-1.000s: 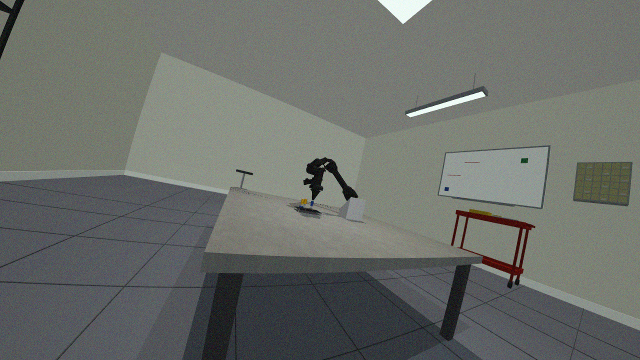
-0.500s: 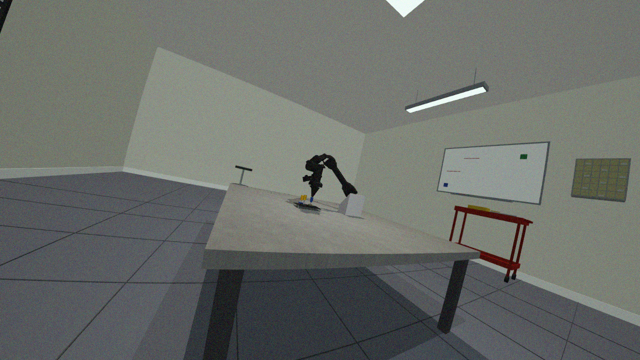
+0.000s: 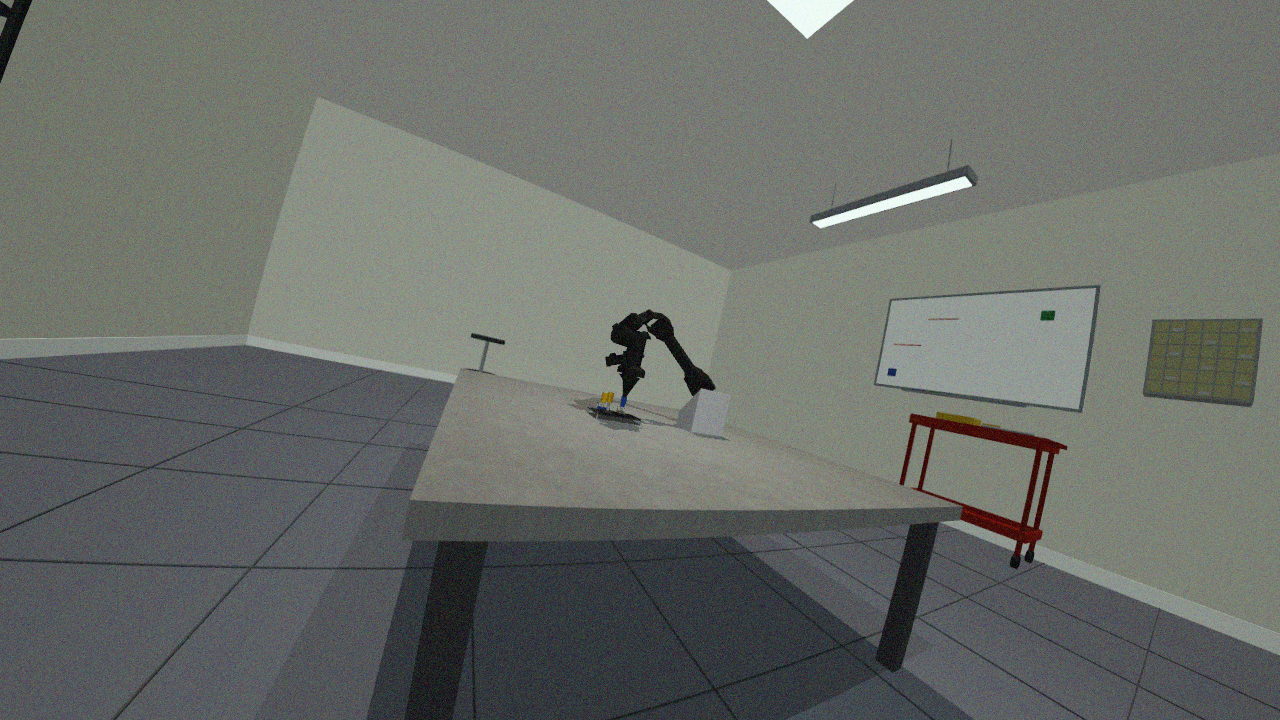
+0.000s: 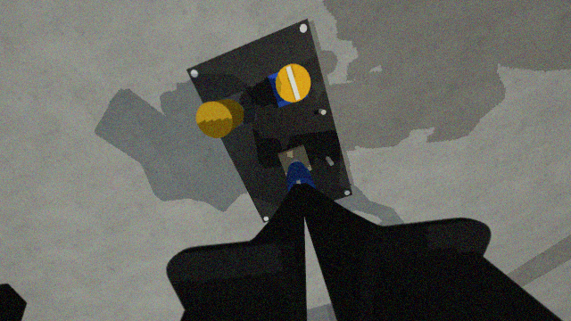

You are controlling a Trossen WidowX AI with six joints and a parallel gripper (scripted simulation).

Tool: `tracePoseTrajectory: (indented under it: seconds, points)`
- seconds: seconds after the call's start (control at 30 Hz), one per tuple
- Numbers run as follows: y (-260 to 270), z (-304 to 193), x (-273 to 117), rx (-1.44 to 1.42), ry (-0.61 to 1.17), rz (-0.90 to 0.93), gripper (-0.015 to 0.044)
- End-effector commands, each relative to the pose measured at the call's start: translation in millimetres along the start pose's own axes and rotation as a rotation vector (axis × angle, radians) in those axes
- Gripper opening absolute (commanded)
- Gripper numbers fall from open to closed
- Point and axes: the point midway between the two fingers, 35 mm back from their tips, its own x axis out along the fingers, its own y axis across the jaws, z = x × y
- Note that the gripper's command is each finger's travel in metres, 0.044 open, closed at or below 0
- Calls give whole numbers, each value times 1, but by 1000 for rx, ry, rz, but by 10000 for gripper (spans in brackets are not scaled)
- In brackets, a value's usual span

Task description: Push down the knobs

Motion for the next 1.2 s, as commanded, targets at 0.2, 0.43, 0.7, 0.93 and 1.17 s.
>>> tracePoseTrajectory:
  seconds: [0.2, 0.43, 0.7, 0.93, 1.17]
  points:
    - [-1, -1, 0, -5, 2, -5, 0]
    - [-1, -1, 3, -5, 2, -6, 0]
    - [-1, -1, 4, -5, 2, -6, 0]
    - [-1, -1, 7, -5, 2, -6, 0]
    - [-1, -1, 7, -5, 2, -6, 0]
